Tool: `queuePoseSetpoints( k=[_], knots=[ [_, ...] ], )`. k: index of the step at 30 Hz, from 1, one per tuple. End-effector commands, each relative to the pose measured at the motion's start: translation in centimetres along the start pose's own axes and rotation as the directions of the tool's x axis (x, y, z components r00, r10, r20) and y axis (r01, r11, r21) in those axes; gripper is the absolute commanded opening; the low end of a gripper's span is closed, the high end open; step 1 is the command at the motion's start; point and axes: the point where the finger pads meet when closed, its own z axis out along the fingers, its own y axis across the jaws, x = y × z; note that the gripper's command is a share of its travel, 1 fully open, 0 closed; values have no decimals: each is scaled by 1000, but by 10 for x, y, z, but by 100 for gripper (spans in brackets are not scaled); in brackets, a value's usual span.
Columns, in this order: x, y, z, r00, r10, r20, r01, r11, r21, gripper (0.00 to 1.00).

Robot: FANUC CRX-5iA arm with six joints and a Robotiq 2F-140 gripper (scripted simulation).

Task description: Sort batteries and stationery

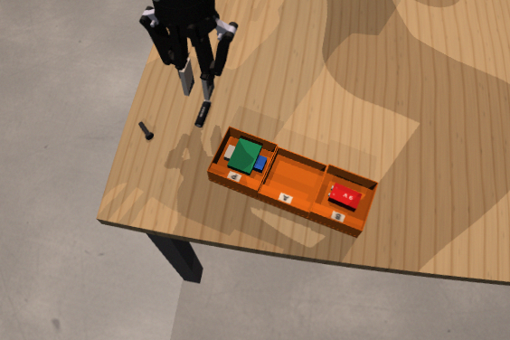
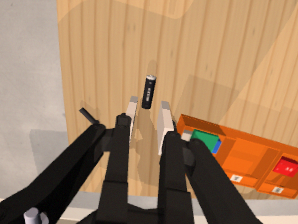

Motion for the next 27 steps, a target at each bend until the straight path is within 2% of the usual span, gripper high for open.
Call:
queuePoseSetpoints(
  k=[1,15,27],
  knots=[
    [0,0,0,1000,0,0,0,1000,0,26],
    [0,0,4,1000,0,0,0,1000,0,26],
    [0,0,52,1000,0,0,0,1000,0,26]
  ],
)
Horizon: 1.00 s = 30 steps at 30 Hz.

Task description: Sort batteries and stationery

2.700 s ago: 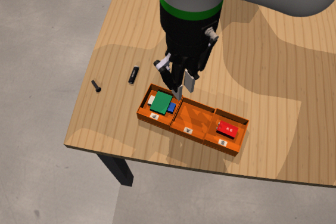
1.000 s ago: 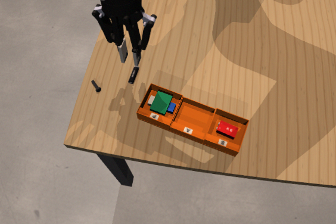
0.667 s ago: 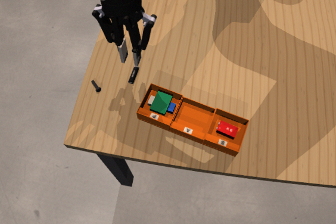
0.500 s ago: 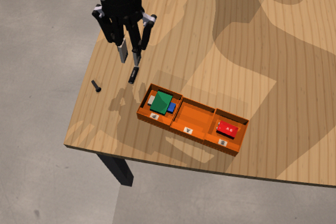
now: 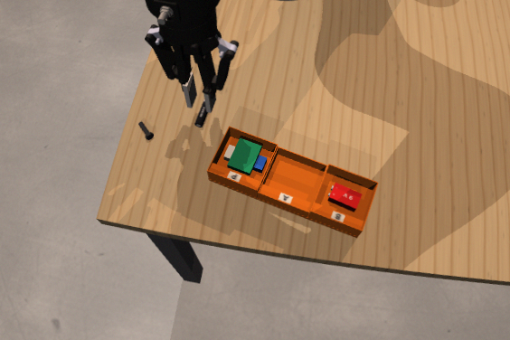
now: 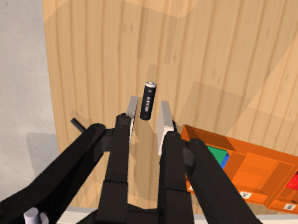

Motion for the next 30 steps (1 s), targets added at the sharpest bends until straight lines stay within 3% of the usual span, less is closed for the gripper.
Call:
queuePoseSetpoints(
  k=[1,17,30],
  knots=[
    [-1,0,18,1000,0,1,0,1000,0,26],
    [-1,0,36,1000,0,1,0,1000,0,26],
    [-1,0,36,1000,0,1,0,1000,0,26]
  ],
)
